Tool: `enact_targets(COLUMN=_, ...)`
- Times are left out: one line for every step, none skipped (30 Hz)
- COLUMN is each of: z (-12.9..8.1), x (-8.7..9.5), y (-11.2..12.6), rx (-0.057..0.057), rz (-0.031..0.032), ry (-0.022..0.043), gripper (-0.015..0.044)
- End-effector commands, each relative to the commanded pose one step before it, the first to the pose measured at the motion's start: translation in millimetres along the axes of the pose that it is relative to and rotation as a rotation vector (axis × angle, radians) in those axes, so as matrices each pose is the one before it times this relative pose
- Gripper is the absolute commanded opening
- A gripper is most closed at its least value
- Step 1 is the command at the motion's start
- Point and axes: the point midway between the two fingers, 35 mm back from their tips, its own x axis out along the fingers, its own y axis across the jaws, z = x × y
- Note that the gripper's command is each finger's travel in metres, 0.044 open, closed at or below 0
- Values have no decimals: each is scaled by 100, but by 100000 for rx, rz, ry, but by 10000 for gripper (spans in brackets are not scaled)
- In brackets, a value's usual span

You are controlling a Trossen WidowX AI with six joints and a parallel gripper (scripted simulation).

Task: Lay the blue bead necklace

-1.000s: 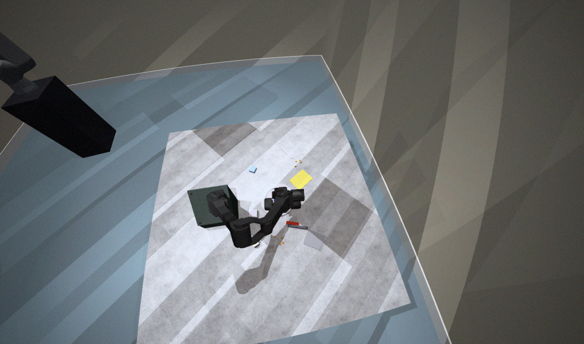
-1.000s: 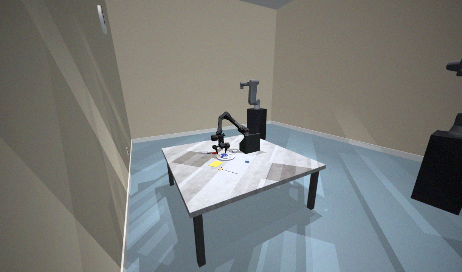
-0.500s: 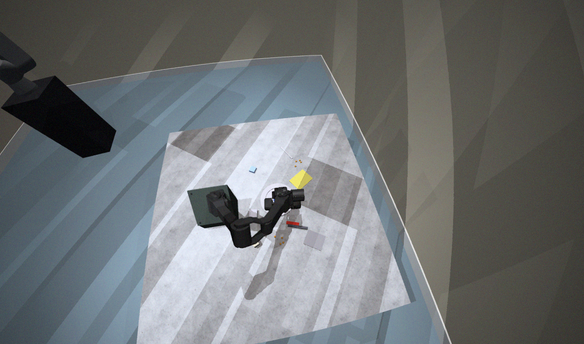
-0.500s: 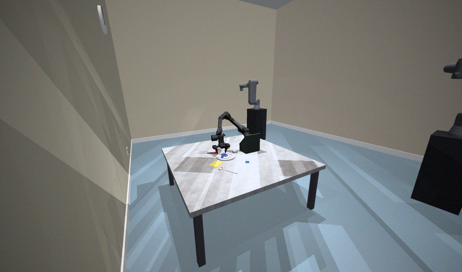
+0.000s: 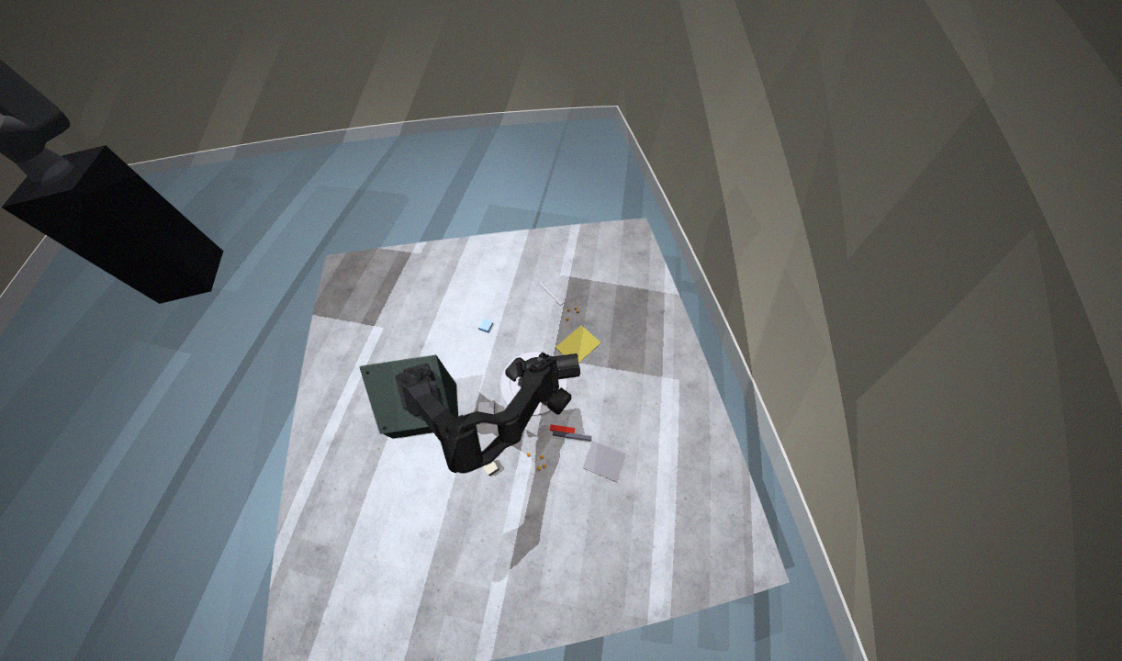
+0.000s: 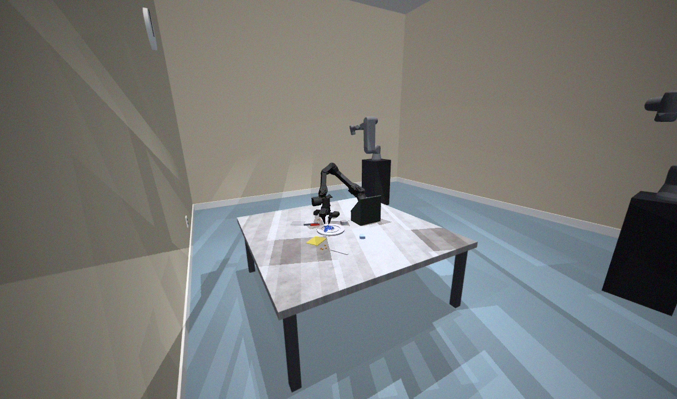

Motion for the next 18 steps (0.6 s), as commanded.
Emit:
enact_targets(z=-94, x=-1114, y=1523, rx=56147, rz=154, ry=-473, gripper=120)
enact_targets(z=-139, x=-136, y=183, rx=8825, rz=-12, ry=6, gripper=120)
enact_targets(z=-156, x=-135, y=167, rx=8825, rz=-19, ry=5, gripper=120)
enact_targets(z=-172, x=-133, y=150, rx=8825, rz=-25, ry=3, gripper=120)
enact_targets(z=-186, x=-132, y=131, rx=8825, rz=-30, ry=0, gripper=120)
enact_targets(z=-197, x=-130, y=111, rx=8822, rz=-36, ry=-5, gripper=120)
enact_targets(z=-171, x=-106, y=74, rx=7269, rz=-33, ry=-8, gripper=120)
enact_targets(z=-105, x=-63, y=36, rx=4361, rz=-21, ry=-7, gripper=120)
enact_targets(z=-36, x=-21, y=10, rx=1454, rz=-7, ry=-3, gripper=120)
enact_targets(z=0, x=0, y=0, rx=0, rz=0, ry=0, gripper=120)
enact_targets(z=0, x=0, y=0, rx=0, rz=0, ry=0, gripper=120)
enact_targets(z=0, x=0, y=0, rx=0, rz=0, ry=0, gripper=120)
enact_targets(z=0, x=0, y=0, rx=0, rz=0, ry=0, gripper=120)
enact_targets(z=0, x=0, y=0, rx=0, rz=0, ry=0, gripper=120)
enact_targets(z=0, x=0, y=0, rx=0, rz=0, ry=0, gripper=120)
enact_targets(z=0, x=0, y=0, rx=0, rz=0, ry=0, gripper=120)
enact_targets(z=0, x=0, y=0, rx=0, rz=0, ry=0, gripper=120)
enact_targets(z=0, x=0, y=0, rx=0, rz=0, ry=0, gripper=120)
